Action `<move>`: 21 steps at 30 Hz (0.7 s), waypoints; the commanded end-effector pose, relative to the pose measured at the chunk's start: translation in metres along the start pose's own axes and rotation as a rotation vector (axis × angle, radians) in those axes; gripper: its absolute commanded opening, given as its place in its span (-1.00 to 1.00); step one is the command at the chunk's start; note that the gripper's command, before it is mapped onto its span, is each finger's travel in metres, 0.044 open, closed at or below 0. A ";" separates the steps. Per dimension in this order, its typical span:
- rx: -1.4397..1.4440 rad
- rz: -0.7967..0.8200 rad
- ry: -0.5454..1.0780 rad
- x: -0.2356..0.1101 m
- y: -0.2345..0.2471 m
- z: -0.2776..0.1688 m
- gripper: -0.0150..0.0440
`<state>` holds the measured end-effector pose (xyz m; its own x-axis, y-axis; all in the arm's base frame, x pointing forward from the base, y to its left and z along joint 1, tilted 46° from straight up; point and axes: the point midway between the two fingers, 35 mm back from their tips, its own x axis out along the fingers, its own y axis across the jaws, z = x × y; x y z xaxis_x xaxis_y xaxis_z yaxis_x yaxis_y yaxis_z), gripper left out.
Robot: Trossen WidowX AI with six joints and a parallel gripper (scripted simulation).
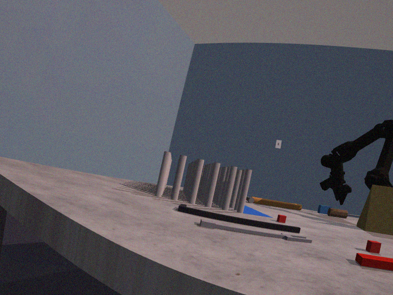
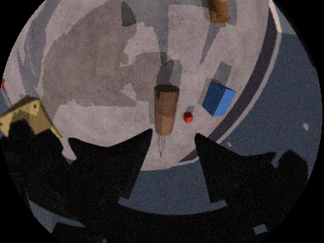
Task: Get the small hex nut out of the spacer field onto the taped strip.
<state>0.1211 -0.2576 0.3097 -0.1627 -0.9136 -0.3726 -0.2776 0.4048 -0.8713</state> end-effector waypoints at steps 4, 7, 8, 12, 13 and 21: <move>-0.008 0.002 -0.005 0.010 0.003 0.005 0.46; -0.008 0.002 -0.005 0.014 0.004 0.007 0.46; -0.008 0.002 -0.005 0.016 0.005 0.007 0.46; -0.008 0.002 -0.004 0.022 0.007 0.009 0.46; -0.008 0.001 -0.004 0.023 0.007 0.009 0.46; -0.008 -0.001 -0.004 0.035 0.011 0.013 0.46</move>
<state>0.1236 -0.2821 0.2876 -0.1632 -0.9144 -0.3705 -0.2780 0.4030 -0.8720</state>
